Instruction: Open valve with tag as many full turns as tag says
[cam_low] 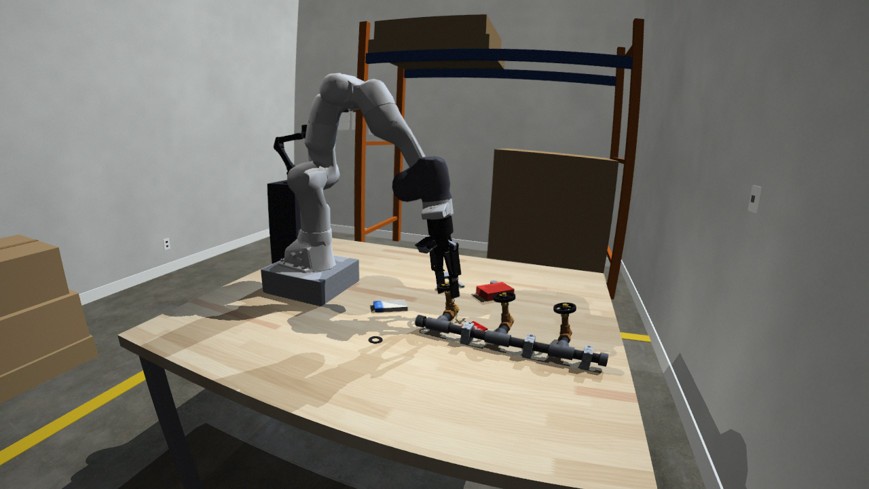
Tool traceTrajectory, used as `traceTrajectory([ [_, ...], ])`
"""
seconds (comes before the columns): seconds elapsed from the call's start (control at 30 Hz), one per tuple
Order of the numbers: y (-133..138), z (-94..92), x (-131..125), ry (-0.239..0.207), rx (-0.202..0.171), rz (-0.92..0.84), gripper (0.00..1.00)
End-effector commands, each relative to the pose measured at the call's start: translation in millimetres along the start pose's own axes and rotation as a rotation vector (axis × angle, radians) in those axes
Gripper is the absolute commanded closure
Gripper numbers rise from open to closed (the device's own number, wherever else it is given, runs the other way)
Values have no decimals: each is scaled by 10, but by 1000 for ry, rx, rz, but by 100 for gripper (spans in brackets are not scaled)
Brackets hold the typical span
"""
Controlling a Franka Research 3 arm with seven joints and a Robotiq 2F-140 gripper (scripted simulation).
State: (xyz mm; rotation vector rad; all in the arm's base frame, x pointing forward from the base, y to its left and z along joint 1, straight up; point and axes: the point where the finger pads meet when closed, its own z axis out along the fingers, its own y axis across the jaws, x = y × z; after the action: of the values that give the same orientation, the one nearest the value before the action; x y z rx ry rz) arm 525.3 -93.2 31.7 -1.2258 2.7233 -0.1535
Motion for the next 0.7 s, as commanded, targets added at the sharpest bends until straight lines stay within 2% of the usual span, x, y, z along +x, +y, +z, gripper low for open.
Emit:
traceTrajectory([
  [0.0, 0, 9, 6, 2, -1, 10, 90],
  [0.5, 0, 9, 6, 2, -1, -212, 90],
  [0.67, 0, 9, 6, 2, -1, -409, 90],
])
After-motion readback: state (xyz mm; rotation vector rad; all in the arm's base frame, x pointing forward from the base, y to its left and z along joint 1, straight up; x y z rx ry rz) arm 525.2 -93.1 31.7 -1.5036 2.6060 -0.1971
